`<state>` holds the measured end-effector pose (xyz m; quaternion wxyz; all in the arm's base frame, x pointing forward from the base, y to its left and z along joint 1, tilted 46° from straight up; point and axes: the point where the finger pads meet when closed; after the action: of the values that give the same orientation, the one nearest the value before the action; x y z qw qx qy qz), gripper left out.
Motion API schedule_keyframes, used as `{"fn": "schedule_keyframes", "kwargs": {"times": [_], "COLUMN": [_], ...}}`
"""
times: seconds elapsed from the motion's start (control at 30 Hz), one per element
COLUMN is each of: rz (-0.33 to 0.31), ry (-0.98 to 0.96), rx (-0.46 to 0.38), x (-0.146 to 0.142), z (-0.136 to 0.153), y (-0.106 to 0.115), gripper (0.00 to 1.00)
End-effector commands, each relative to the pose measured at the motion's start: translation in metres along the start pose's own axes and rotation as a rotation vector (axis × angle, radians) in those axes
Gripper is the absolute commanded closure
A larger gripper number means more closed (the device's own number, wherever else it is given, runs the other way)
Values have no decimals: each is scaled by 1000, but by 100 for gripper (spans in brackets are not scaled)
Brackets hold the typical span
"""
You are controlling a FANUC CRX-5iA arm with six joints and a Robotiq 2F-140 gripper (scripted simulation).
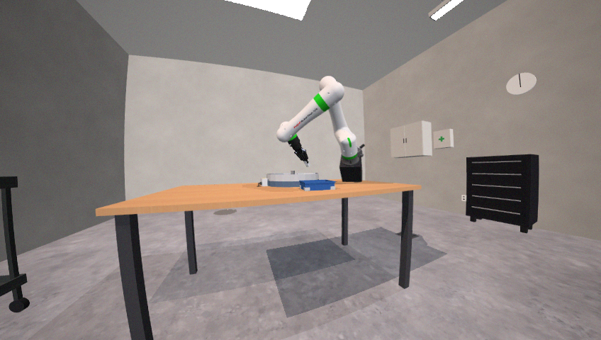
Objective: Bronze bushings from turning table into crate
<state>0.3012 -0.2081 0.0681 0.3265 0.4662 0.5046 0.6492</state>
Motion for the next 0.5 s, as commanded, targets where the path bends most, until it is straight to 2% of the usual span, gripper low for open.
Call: {"fn": "schedule_keyframes", "kwargs": {"times": [0.0, 0.47], "rz": [0, 5], "ry": [0, 0], "rx": [0, -3], "x": [0, 1], "z": [0, 1], "y": [0, 1], "gripper": [94, 94]}}
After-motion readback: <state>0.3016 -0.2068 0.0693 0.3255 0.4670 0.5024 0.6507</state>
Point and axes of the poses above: the point where the finger pads meet when closed, its own y axis back along the fingers, its own x axis across the jaws, z = x × y, and after that the axes turned 2 degrees about -y, right-handed
